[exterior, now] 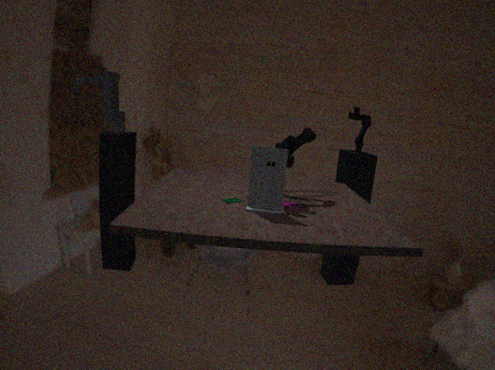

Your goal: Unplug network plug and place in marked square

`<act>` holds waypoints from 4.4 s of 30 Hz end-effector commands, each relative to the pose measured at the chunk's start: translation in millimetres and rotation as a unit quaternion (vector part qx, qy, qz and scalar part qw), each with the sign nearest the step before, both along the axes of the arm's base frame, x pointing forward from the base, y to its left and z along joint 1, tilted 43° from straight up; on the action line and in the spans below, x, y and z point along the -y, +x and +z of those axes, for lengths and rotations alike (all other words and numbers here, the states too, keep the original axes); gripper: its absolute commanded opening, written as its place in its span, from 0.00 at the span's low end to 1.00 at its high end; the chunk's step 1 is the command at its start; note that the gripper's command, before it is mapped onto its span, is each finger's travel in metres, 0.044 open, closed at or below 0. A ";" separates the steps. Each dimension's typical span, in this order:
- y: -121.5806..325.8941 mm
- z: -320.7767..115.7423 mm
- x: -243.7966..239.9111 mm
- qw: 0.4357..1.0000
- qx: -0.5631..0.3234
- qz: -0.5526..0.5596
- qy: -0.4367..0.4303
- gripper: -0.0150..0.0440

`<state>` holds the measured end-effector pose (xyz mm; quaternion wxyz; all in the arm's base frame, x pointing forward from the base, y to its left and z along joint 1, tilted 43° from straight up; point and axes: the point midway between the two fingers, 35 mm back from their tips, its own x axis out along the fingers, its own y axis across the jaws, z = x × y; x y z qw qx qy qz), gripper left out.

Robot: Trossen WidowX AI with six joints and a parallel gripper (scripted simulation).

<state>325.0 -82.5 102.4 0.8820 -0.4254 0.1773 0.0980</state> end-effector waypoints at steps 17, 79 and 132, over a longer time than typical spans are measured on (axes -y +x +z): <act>-11.9 -27.8 -122.8 0.936 -0.058 0.345 0.040 0.25; -5.3 -72.7 -166.3 0.936 -0.057 0.345 0.042 0.25; -19.9 -55.4 -141.2 0.936 -0.060 0.346 0.039 0.52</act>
